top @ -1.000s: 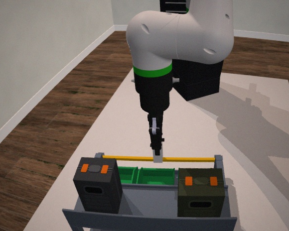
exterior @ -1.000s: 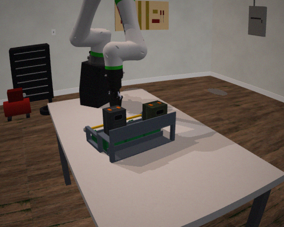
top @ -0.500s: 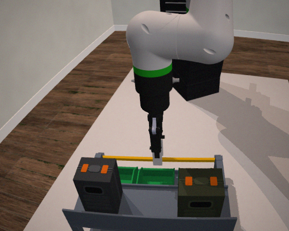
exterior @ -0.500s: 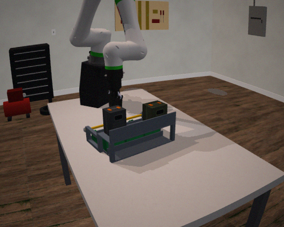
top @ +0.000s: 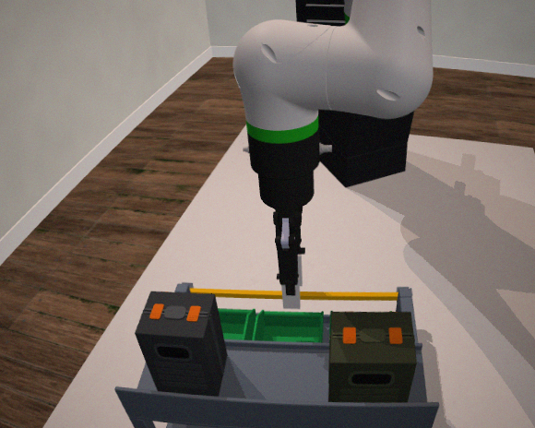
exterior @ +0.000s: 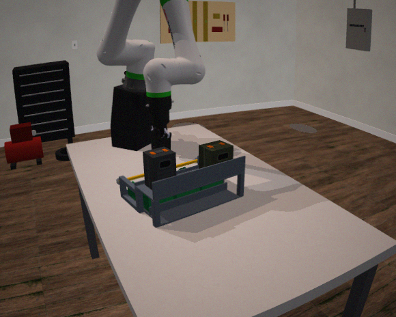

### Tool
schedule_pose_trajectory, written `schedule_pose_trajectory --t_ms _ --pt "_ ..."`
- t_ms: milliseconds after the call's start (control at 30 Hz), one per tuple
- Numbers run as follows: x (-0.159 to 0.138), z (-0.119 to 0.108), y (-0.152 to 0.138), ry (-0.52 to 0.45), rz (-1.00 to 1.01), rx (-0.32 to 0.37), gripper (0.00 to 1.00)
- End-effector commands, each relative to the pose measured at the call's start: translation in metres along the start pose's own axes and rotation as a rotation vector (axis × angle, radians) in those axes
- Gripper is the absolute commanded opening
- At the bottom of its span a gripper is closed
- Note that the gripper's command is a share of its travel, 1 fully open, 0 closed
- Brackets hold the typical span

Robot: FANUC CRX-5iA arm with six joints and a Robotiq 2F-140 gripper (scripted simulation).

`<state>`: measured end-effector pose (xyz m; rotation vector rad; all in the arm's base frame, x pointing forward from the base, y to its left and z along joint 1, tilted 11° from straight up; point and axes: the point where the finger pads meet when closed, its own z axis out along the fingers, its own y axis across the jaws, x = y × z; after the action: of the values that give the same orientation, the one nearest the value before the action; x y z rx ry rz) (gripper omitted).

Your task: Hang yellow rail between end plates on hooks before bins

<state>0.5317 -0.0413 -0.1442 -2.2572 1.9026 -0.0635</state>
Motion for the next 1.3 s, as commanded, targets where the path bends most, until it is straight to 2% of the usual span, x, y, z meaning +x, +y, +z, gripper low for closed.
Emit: schedule_pose_trajectory --t_ms 0,1033,1200,1267 --pt "0.0 0.0 0.0 0.0 0.0 0.0 0.3" --pt "0.0 0.0 0.0 0.0 0.0 0.0 0.3" --pt "0.0 -0.04 0.0 0.0 0.0 0.0 0.3" --pt "0.0 -0.04 0.0 0.0 0.0 0.0 0.3"
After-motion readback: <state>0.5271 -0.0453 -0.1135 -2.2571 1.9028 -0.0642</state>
